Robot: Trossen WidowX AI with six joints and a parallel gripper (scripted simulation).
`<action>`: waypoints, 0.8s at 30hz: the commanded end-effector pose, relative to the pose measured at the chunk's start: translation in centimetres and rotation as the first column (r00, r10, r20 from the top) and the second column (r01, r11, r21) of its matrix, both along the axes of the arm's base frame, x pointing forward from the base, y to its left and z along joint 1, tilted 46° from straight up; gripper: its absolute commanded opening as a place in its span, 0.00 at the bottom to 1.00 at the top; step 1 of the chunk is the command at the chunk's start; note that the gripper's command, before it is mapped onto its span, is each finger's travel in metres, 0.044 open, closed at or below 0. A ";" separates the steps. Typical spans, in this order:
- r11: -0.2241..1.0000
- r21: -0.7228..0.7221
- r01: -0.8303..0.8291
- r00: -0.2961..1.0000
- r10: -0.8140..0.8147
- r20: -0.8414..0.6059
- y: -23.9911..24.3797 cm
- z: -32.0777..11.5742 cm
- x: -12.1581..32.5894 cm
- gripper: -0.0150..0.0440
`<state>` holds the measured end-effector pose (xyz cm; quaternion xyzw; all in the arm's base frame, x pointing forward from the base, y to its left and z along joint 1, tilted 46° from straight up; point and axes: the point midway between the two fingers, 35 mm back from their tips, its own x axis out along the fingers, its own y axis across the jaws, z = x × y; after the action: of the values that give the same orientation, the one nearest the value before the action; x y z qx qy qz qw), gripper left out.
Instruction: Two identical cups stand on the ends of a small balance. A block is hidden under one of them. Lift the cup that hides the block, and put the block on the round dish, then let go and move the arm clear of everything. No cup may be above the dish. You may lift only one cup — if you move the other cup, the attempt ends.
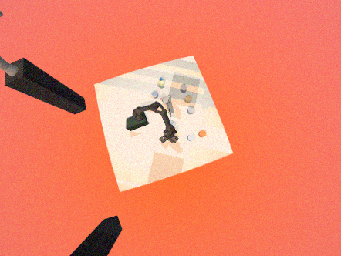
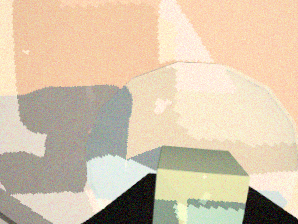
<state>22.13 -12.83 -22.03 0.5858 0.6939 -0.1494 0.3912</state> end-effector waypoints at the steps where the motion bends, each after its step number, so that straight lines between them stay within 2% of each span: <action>1: 1.000 0.000 0.000 1.000 0.000 0.000 0.0 0.0 0.0 0.30; 17: 1.000 -0.011 -0.007 1.000 0.007 0.012 -0.3 0.0 0.1 1.00; 24: 1.000 -0.019 -0.008 1.000 0.008 0.017 -2.6 2.0 0.1 1.00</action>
<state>22.17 -14.42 -20.98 0.5815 0.6915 -0.1492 0.4016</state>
